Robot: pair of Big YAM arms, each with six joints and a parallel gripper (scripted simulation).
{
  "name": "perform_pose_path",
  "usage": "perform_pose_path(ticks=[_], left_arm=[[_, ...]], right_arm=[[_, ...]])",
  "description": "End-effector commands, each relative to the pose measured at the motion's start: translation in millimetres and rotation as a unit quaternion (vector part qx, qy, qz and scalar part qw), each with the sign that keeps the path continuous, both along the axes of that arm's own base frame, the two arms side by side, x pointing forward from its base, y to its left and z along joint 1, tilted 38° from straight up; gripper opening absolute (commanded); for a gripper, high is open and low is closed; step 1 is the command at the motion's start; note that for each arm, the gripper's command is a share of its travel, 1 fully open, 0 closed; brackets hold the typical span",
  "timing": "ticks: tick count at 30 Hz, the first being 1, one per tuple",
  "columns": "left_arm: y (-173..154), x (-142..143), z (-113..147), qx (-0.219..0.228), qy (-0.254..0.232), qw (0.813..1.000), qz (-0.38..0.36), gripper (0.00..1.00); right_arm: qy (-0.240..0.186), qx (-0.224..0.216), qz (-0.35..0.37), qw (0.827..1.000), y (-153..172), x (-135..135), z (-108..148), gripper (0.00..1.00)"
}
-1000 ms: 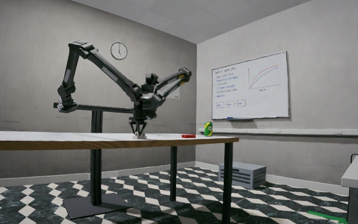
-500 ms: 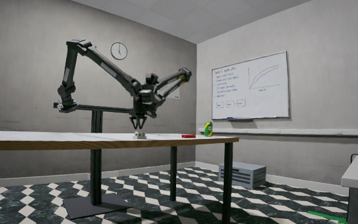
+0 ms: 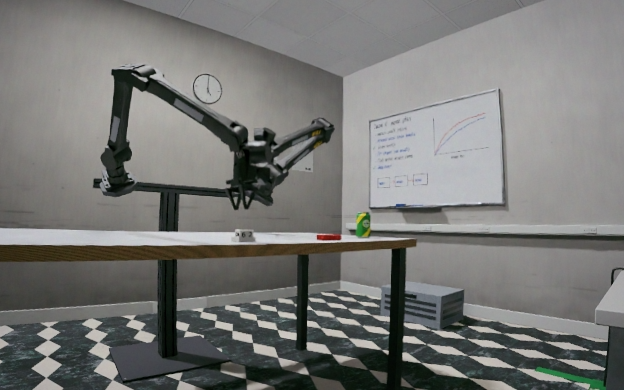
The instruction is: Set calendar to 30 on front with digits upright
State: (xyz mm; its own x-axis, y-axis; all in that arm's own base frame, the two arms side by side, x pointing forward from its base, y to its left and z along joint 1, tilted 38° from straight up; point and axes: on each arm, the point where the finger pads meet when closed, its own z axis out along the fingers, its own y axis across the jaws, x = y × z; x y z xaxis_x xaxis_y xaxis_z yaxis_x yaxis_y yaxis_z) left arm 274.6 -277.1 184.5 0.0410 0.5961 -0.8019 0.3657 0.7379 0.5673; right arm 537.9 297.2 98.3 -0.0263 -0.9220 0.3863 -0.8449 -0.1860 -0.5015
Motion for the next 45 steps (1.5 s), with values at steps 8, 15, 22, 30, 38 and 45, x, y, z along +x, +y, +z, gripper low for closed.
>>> perform_pose_path(ticks=[8,15,22,30,38,45], left_arm=[[-3,0,0,-0.001,0.001,1.0,0.0,1.0],[-3,0,0,-0.001,0.001,1.0,0.0,1.0],[-3,0,0,-0.001,0.001,1.0,0.0,1.0],[-3,0,0,-0.001,0.001,1.0,0.0,1.0],[-3,0,0,-0.001,0.001,1.0,0.0,1.0],[-3,0,0,-0.001,0.001,1.0,0.0,1.0]], right_arm=[[0.013,-0.009,-0.007,1.0,-2,-3,-17,0.64],[-0.048,0.074,-0.062,0.994,-5,0,1,1.0],[-0.127,0.224,-0.121,0.959,-2,-1,-3,1.0],[-0.181,0.335,-0.166,0.91,6,-6,-18,1.0],[-0.239,0.458,-0.201,0.832,21,-17,-35,1.0],[-0.261,0.488,-0.204,0.808,25,-13,-30,1.0]])
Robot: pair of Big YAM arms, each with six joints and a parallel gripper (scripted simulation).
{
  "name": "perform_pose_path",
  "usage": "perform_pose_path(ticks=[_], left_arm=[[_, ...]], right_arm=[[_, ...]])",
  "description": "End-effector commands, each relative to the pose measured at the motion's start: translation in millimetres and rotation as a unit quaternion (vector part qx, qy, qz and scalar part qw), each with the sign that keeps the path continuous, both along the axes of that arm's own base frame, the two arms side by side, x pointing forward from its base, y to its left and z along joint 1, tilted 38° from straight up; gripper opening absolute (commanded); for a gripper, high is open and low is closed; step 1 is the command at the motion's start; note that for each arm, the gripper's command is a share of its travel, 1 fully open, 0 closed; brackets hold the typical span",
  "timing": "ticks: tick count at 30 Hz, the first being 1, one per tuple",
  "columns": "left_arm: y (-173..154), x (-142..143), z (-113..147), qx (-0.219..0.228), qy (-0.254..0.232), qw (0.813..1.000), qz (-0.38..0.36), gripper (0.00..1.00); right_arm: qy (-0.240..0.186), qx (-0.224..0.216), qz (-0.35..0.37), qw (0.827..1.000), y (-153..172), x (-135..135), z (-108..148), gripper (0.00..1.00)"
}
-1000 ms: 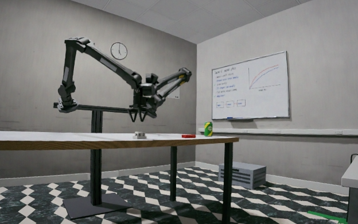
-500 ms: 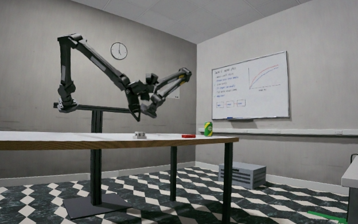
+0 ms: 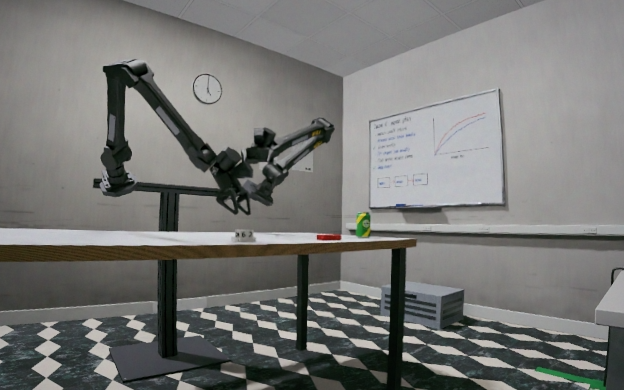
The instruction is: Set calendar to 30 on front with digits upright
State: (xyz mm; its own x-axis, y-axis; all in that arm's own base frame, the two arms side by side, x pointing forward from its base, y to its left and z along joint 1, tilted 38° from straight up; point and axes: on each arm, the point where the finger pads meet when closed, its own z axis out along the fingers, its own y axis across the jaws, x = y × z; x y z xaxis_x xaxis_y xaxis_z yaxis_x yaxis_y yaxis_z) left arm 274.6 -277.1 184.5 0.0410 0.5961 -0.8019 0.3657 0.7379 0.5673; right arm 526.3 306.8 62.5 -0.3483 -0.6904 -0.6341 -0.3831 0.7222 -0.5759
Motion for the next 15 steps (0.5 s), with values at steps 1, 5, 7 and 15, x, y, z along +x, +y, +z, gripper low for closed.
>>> perform_pose_path(ticks=[1,5,7,15], left_arm=[[-2.6,0.4,0.4,-0.001,0.001,1.0,0.0,1.0],[-2.6,0.4,0.4,-0.001,0.001,1.0,0.0,1.0],[-2.6,0.4,0.4,-0.001,0.001,1.0,0.0,1.0],[-2.6,0.4,0.4,-0.001,0.001,1.0,0.0,1.0]], right_arm=[[-0.025,0.027,-0.008,0.999,5.8,5.9,17.9,1.0],[-0.02,0.019,-0.004,1.0,5.1,4.7,15.6,1.0],[-0.02,0.019,-0.004,1.0,5.1,4.7,15.6,1.0],[-0.02,0.019,-0.004,1.0,5.1,4.7,15.6,1.0]])
